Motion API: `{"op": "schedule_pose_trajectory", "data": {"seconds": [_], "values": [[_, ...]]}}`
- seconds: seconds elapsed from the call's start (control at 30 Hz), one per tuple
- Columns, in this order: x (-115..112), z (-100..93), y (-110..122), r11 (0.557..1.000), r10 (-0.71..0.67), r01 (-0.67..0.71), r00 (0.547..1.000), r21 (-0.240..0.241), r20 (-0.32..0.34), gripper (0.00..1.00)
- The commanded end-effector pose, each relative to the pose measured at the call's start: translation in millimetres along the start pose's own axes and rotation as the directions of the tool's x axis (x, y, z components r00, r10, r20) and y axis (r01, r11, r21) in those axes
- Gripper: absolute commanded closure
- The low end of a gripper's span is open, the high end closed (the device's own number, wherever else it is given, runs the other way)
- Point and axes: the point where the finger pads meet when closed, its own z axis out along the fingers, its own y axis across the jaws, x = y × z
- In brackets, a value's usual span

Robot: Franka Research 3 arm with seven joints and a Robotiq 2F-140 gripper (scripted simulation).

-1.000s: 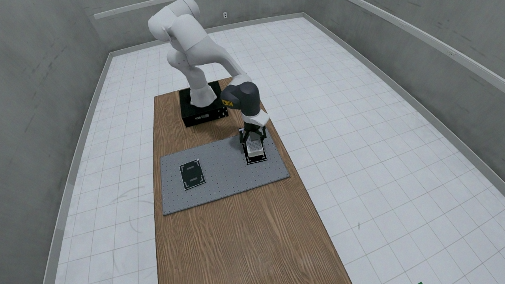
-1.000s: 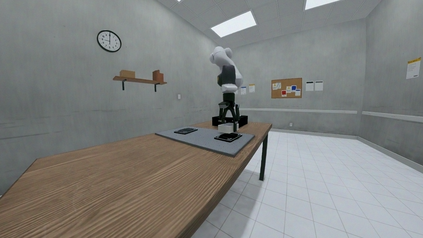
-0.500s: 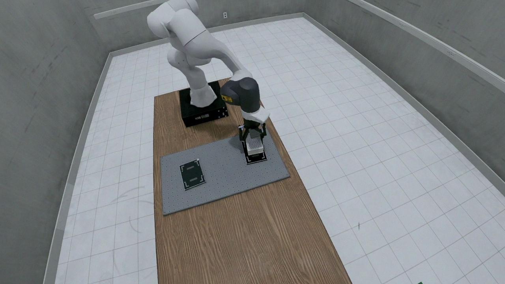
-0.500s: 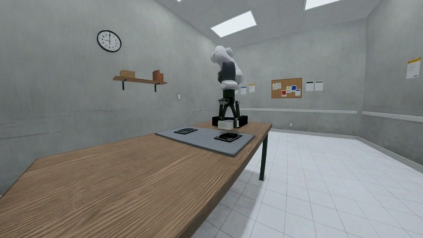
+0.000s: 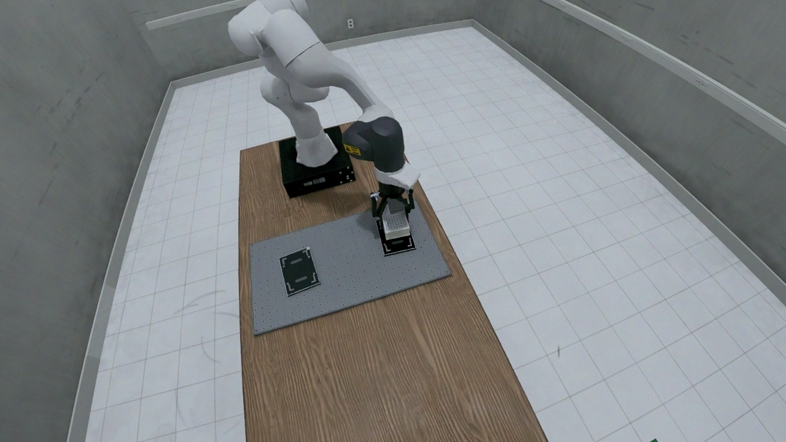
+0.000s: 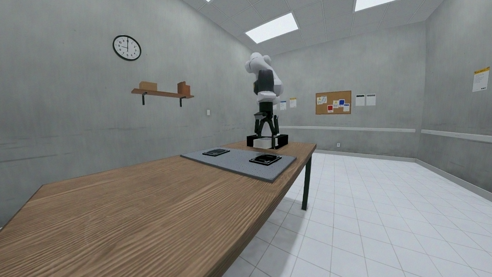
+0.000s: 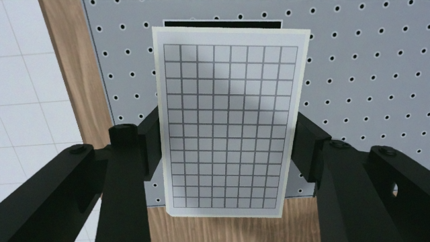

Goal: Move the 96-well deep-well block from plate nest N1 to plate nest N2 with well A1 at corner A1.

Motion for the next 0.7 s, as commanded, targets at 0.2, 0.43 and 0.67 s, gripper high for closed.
{"op": "schedule_pose_trajectory", "data": {"seconds": [0.2, 0.43, 0.67], "values": [[0, -1.1, 0, 1.0, -0.009, 0.009, 1.0, -0.001, 0.001, 0.4], [0, -1.1, 0, 1.0, -0.009, 0.009, 1.0, -0.001, 0.001, 0.4], [4, -1.1, 23, 0.982, -0.188, 0.188, 0.982, -0.001, 0.001, 0.4]]}}
